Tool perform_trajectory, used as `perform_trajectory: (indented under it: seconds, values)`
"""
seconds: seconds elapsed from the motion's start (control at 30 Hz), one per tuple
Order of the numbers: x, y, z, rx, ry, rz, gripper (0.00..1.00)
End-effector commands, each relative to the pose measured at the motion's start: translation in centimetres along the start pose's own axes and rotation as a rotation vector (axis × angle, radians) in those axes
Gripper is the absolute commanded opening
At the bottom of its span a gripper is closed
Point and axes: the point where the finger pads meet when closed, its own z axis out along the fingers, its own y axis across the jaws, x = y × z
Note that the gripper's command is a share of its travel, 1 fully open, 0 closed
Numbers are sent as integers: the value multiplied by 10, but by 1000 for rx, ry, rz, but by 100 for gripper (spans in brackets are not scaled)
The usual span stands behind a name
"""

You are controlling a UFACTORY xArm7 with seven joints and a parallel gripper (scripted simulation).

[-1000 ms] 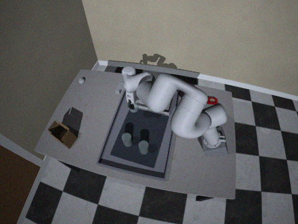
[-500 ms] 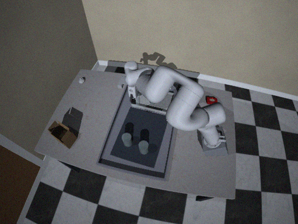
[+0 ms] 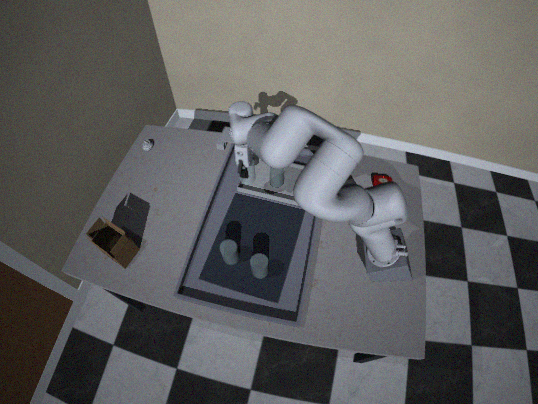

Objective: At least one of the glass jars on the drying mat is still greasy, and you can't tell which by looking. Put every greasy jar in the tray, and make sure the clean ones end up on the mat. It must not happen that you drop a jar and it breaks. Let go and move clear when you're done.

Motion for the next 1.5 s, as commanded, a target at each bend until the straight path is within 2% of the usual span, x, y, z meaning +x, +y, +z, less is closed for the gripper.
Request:
perform_trajectory:
  seconds: [0.0,1.27,1.47]
  values:
    - [1,15,-2,-3,3,1,0]
    - [3,128,-2,-3,3,1,0]
    - [3,128,-2,-3,3,1,0]
